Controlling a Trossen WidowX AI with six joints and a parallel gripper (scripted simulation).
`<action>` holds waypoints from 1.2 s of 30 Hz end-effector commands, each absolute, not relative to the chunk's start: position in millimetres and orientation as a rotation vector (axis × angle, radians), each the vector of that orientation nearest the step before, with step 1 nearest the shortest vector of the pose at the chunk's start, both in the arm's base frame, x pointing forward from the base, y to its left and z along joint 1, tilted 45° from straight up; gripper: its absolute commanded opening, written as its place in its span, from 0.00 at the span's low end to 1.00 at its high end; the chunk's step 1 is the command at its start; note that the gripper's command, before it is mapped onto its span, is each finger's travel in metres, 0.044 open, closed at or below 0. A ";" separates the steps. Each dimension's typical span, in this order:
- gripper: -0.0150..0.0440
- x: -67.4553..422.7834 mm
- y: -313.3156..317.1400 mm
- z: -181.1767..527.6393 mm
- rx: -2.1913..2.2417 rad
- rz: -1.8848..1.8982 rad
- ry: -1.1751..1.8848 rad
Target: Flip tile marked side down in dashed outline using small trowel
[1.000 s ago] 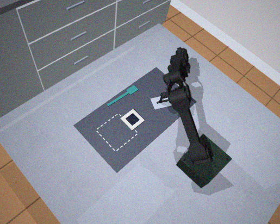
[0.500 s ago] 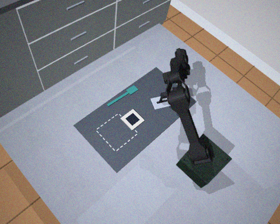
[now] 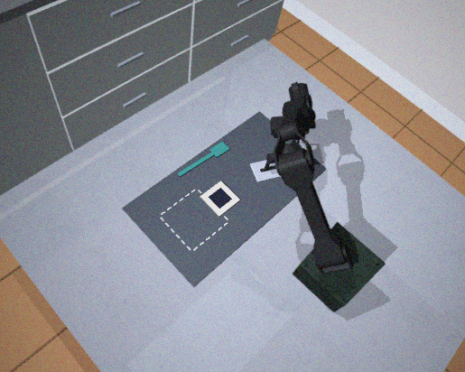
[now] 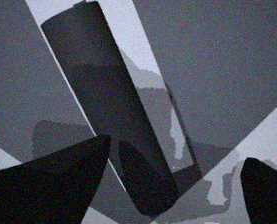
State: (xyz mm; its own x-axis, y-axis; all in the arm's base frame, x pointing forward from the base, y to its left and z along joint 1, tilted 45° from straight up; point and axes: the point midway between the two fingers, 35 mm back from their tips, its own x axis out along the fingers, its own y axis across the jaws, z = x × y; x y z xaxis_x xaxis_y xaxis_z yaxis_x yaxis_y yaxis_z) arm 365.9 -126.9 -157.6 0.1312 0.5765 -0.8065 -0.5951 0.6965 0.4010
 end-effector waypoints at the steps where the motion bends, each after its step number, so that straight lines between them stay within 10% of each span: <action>1: 0.76 367.0 -127.5 -157.2 0.015 0.797 1.179; 36: 0.76 371.0 -126.7 -172.4 0.629 0.118 1.242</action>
